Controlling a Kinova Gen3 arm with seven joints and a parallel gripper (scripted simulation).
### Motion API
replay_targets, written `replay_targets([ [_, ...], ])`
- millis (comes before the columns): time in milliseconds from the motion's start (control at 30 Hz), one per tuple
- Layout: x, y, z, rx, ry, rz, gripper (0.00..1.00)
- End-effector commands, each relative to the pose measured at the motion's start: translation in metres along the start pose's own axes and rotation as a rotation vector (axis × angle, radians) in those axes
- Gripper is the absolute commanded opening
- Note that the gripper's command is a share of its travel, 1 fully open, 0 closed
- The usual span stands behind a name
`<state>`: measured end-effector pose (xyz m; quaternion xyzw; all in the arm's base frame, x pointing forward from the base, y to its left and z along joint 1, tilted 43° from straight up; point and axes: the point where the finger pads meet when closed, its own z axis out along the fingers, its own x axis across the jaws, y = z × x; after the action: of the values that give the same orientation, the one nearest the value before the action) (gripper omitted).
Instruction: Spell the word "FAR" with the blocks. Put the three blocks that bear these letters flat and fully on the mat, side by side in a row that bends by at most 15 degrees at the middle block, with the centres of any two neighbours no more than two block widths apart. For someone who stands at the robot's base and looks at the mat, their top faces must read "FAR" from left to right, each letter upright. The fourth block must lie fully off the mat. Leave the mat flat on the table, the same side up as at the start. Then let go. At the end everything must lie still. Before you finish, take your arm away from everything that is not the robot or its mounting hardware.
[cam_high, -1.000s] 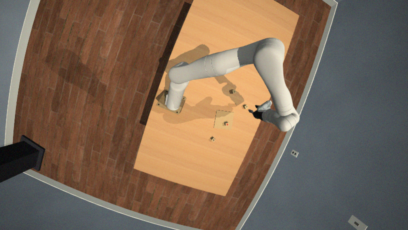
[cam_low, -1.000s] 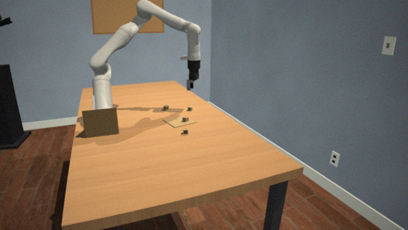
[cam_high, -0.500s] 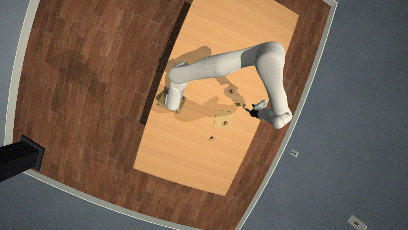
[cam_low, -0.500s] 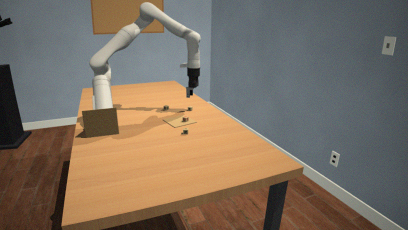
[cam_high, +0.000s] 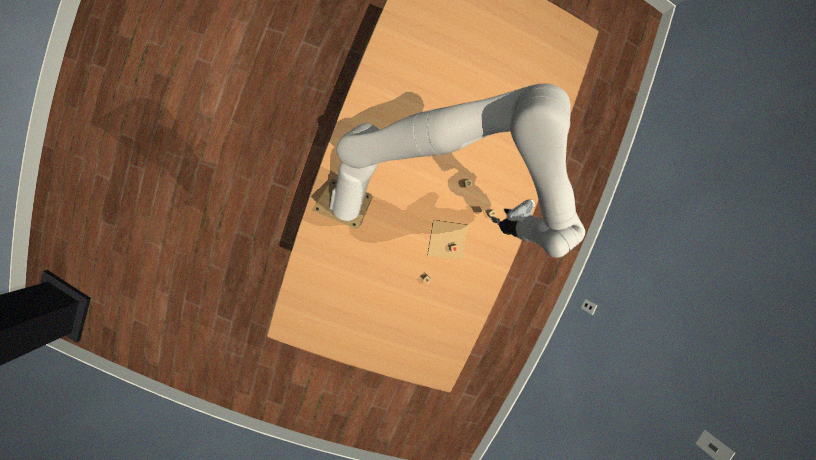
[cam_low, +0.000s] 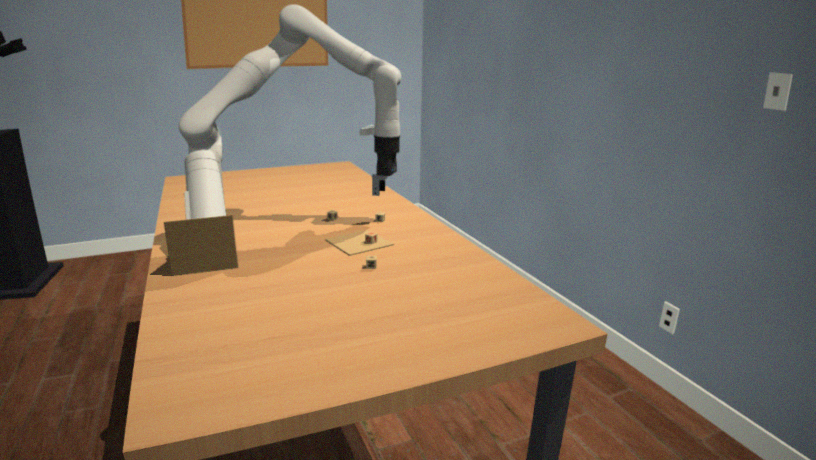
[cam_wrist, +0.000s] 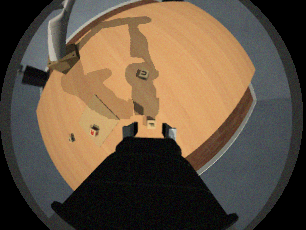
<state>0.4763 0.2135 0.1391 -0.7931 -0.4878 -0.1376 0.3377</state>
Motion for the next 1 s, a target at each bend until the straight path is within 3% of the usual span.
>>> replay_targets([
  [0, 0.0017, -0.0006, 0.0028, 0.0, 0.003, -0.004, 1.0],
  [967, 0.0011, -0.0006, 0.0068, 0.002, 0.005, -0.004, 1.0],
])
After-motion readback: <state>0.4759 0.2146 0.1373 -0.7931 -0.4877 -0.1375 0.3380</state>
